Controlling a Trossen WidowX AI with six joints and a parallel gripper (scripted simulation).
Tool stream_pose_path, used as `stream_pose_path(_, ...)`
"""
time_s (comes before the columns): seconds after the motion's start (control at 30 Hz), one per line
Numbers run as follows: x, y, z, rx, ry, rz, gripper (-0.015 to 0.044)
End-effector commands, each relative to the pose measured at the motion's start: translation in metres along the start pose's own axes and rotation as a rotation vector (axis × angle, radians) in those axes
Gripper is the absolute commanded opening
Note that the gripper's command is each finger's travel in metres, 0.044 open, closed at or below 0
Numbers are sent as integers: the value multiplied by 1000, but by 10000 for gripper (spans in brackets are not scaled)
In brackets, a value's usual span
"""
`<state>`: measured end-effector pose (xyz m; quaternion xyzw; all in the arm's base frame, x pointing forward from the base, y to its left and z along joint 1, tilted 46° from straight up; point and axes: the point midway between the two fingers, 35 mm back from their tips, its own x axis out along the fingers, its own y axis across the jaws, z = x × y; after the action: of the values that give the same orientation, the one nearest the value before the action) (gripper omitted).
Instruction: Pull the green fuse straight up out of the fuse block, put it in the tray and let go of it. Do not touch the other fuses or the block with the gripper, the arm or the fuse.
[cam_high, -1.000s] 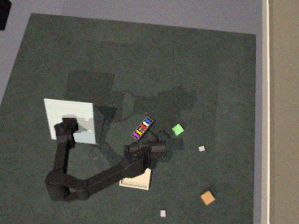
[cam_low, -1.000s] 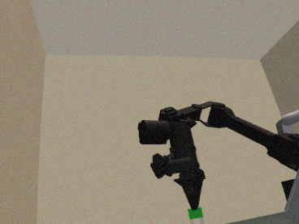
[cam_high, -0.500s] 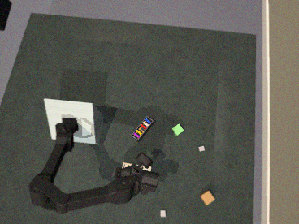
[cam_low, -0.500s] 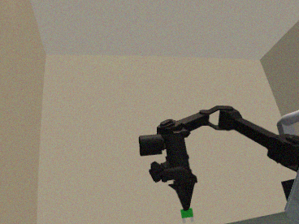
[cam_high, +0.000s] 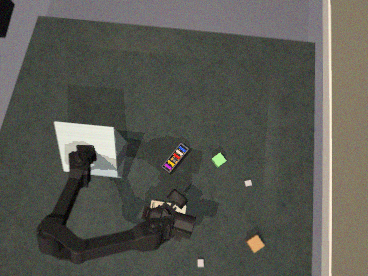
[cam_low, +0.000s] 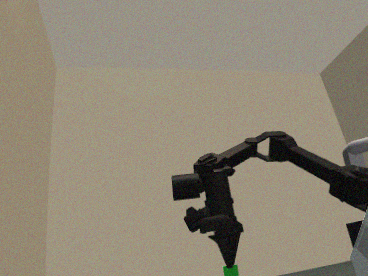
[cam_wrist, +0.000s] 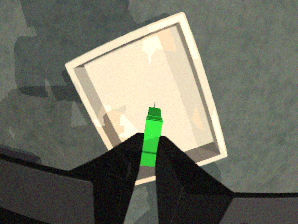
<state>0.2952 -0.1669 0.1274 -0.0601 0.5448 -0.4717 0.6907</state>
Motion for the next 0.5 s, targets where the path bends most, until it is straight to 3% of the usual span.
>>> stream_pose_path(0.0, 8, 0, -1, -6, 2, 1, 0)
stream_pose_path(0.4, 23, 0, -1, -6, 1, -1, 0)
stream_pose_path(0.47, 20, -1, -1, 0, 0, -4, 53)
